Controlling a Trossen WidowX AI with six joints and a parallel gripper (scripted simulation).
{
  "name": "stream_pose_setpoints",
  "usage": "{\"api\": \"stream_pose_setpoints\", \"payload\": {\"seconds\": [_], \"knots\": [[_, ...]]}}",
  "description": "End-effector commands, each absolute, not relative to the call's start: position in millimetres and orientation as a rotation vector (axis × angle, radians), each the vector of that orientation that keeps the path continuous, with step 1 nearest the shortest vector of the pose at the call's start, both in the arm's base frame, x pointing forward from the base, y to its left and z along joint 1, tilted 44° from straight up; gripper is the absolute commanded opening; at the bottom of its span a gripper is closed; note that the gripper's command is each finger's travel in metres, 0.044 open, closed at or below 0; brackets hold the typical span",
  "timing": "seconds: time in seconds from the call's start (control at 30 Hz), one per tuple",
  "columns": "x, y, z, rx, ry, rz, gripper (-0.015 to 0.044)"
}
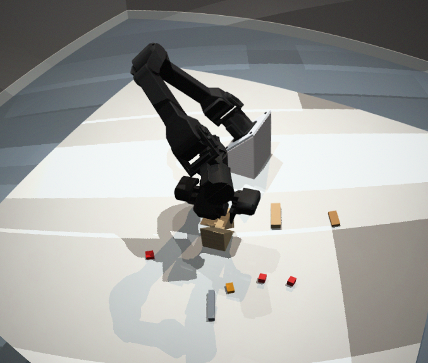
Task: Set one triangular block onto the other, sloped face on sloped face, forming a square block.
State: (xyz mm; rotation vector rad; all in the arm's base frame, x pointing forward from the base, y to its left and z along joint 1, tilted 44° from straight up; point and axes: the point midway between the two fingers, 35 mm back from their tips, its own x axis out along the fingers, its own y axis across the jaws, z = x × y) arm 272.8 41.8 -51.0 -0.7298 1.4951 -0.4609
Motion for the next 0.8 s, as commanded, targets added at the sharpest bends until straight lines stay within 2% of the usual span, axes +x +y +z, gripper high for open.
{"api": "stream_pose_setpoints", "payload": {"seconds": [0.0,0.77], "knots": [[273.3,38.9,-54.6,-0.740,1.498,-0.462,0.0000],[275.6,35.7,-58.6,-0.740,1.498,-0.462,0.0000]]}}
